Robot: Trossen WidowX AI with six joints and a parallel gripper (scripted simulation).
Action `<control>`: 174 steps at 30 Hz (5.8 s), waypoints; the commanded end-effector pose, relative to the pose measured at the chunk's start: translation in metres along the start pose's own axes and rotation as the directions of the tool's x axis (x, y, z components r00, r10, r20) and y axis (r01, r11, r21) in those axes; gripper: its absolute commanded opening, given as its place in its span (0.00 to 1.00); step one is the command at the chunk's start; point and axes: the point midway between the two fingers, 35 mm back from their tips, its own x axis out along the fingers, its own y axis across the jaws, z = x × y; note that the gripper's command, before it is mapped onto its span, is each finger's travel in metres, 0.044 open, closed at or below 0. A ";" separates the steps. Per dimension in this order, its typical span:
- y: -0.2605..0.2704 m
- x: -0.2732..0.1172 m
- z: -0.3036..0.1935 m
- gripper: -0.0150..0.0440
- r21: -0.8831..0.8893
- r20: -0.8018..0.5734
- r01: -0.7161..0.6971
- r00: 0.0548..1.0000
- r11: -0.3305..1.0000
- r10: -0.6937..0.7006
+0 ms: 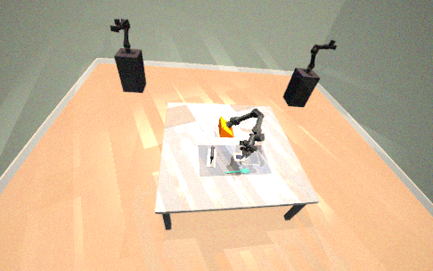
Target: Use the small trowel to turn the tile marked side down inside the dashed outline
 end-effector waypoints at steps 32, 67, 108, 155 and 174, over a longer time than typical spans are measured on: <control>-0.165 0.055 0.131 0.76 0.805 0.396 0.039 0.708 0.592 -0.584; -0.226 0.067 0.170 0.76 0.871 0.454 -0.114 0.561 0.479 -0.692; -0.245 0.081 0.181 0.30 0.870 0.454 -0.115 0.561 0.479 -0.692; -0.199 0.059 0.171 0.25 0.745 0.138 0.261 0.840 0.614 -0.524; -0.197 0.038 0.141 0.25 0.464 -0.106 0.344 0.936 0.816 -0.334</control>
